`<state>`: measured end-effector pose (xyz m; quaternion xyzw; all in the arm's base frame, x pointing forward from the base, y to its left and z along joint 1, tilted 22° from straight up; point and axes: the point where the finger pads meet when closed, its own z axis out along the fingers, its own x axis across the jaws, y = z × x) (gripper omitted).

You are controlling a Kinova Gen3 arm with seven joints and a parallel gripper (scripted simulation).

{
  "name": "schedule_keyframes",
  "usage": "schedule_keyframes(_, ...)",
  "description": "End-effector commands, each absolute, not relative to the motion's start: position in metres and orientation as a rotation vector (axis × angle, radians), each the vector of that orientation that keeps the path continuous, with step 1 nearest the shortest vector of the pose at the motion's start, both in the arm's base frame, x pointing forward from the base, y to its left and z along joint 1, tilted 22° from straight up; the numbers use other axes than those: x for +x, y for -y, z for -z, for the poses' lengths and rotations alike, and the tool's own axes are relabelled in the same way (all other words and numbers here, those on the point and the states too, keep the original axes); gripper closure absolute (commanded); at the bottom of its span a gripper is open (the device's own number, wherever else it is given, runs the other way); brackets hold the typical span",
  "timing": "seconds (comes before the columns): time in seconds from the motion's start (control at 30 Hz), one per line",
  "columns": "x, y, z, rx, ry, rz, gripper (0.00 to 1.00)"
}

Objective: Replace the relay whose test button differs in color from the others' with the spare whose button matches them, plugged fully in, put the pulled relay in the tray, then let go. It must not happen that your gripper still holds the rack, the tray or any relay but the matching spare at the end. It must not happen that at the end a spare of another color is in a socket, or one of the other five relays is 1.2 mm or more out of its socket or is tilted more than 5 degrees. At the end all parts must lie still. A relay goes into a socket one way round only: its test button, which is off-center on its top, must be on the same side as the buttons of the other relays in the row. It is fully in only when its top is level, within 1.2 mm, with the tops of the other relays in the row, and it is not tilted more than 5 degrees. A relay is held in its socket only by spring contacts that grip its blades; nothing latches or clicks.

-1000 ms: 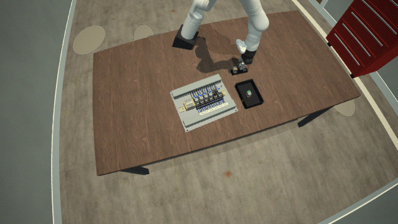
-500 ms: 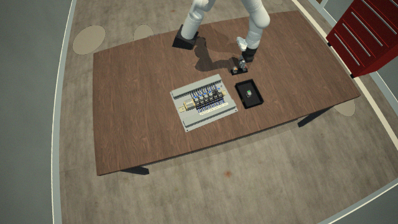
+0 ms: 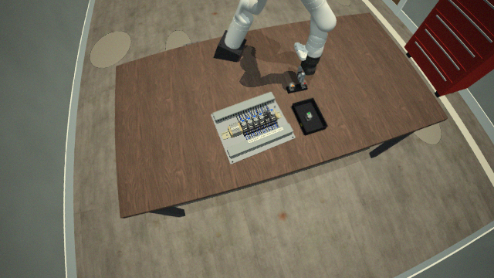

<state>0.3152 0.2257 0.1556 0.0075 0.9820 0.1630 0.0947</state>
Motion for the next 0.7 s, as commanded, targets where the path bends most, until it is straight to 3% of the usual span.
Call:
schedule_keyframes(0.0, 0.317, -0.222, -0.160, 0.033, -2.907, -0.484, 1.00)
schedule_keyframes(0.67, 0.317, -0.210, -0.184, 0.031, -2.907, -0.482, 1.00)
